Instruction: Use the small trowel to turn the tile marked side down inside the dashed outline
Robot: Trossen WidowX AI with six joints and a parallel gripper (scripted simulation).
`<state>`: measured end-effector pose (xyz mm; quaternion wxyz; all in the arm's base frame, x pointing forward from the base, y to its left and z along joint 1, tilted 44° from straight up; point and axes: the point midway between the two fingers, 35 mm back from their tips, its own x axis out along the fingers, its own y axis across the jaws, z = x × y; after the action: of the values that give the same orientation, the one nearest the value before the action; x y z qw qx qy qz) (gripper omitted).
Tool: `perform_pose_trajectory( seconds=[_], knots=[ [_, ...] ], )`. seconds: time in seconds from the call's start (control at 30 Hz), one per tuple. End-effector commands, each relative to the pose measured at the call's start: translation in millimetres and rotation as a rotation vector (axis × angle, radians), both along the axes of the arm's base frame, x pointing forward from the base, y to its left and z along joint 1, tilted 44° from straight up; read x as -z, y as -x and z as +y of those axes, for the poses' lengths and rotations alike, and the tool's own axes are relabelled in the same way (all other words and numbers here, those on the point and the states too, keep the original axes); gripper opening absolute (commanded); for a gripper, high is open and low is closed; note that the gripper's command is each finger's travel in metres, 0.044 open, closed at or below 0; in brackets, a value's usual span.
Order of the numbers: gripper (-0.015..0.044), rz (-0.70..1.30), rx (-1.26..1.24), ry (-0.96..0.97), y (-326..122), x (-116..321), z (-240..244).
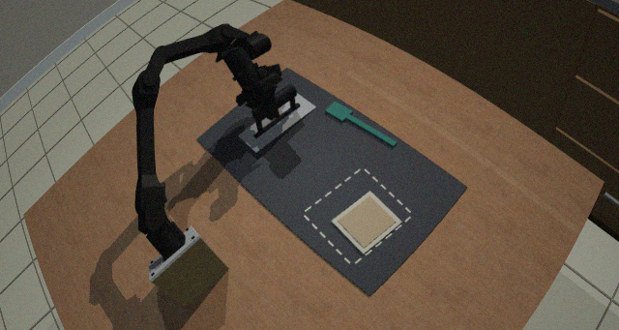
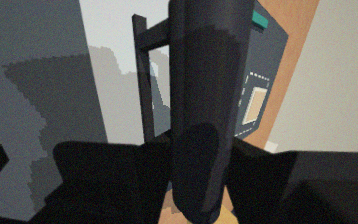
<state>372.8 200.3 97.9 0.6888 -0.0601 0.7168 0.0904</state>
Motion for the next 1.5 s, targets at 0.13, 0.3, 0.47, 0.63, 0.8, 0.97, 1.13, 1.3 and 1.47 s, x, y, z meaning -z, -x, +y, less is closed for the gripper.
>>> perform_pose_trajectory(
  seconds=[0.13,0.3,0.47,0.63,0.8,0.97,1.13,1.3,1.47],
  knots=[
    [0.0000,-0.031,0.086,0.092,40,-47,18],
    [0.0000,-0.048,0.114,0.133,59,-65,23],
    [0.0000,-0.048,0.114,0.133,59,-65,23],
    [0.0000,-0.042,0.120,0.131,59,-63,26],
    [0.0000,-0.028,0.132,0.128,59,-57,32],
    [0.0000,-0.015,0.143,0.124,59,-52,38],
    [0.0000,-0.002,0.155,0.121,59,-47,44],
    [0.0000,0.010,0.165,0.119,59,-43,49],
    [0.0105,0.010,0.166,0.119,59,-42,50]
  ],
)
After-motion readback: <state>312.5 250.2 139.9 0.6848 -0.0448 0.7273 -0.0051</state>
